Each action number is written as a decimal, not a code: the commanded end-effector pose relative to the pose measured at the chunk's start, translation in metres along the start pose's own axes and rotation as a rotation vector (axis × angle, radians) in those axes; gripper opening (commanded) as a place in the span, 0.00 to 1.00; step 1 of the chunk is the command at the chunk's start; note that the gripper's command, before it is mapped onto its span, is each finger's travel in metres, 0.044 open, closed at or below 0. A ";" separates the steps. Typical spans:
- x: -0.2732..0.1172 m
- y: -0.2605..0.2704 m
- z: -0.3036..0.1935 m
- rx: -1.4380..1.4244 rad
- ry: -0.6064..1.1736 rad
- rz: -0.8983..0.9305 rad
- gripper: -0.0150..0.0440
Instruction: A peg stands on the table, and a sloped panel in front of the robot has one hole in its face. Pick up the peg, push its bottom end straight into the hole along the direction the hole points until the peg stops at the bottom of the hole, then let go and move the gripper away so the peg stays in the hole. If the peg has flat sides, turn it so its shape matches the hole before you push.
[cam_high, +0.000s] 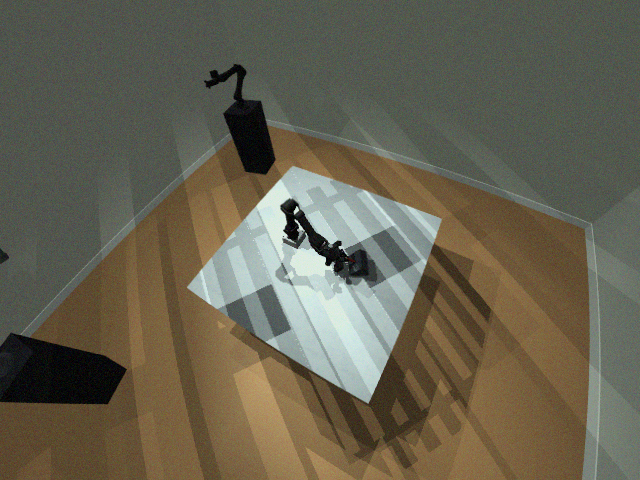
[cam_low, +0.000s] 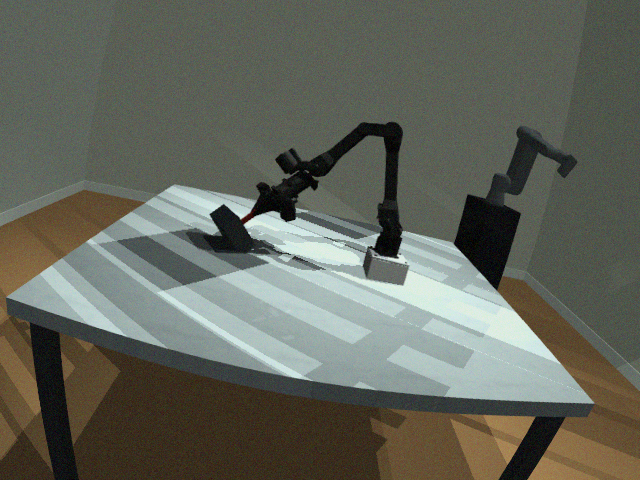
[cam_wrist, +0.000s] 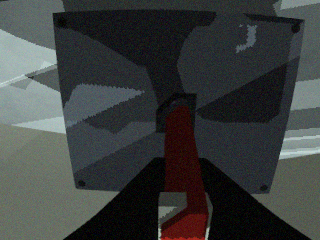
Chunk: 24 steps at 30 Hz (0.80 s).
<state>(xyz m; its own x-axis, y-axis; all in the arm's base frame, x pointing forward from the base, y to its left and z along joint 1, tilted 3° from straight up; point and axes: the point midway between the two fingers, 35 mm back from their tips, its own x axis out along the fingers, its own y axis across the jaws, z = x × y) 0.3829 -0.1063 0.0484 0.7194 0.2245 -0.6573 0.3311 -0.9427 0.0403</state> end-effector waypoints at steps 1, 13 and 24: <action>0.002 0.001 0.002 0.005 -0.006 0.002 0.25; 0.006 0.001 0.002 0.005 -0.005 0.002 0.25; 0.011 0.001 0.000 0.005 -0.005 0.002 0.25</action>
<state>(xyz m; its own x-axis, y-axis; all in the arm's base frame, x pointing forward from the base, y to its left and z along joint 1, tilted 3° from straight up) 0.3893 -0.1047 0.0436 0.7189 0.2234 -0.6583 0.3299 -0.9432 0.0401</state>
